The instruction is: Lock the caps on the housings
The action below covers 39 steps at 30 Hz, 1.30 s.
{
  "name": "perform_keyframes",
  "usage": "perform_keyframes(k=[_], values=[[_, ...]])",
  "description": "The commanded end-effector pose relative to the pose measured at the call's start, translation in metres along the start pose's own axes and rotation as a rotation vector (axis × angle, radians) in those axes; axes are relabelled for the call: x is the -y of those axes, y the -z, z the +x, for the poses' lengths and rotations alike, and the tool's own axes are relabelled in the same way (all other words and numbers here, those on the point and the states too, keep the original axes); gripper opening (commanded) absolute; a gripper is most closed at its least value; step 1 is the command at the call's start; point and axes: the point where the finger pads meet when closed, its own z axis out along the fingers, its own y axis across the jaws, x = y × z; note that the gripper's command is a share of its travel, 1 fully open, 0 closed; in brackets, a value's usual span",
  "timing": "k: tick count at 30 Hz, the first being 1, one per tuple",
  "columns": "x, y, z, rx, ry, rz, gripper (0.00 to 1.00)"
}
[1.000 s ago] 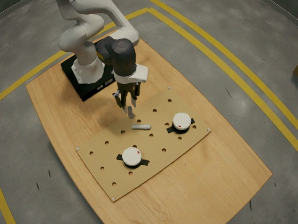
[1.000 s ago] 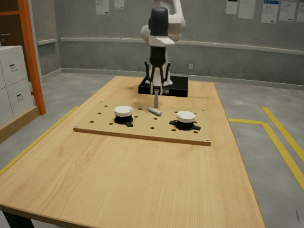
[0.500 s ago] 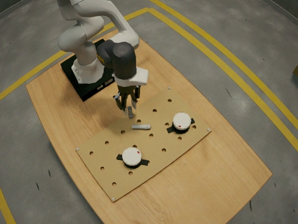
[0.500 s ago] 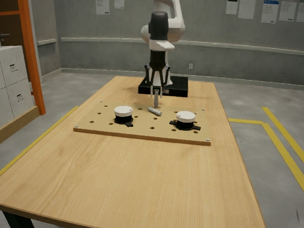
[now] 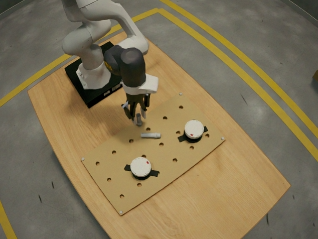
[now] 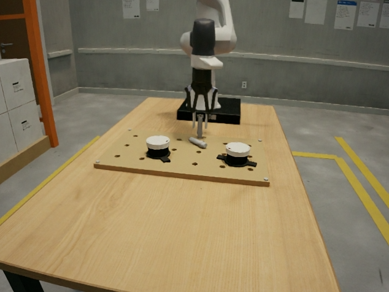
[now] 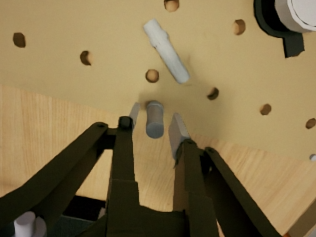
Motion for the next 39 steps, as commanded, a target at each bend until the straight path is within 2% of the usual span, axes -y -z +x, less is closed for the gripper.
perform_keyframes(k=[1,39], values=[[0.0000,-0.0032,0.0013,-0.006,-0.009,0.002,0.36],[0.0000,-0.0094,0.0014,-0.006,-0.009,0.002,0.36]])
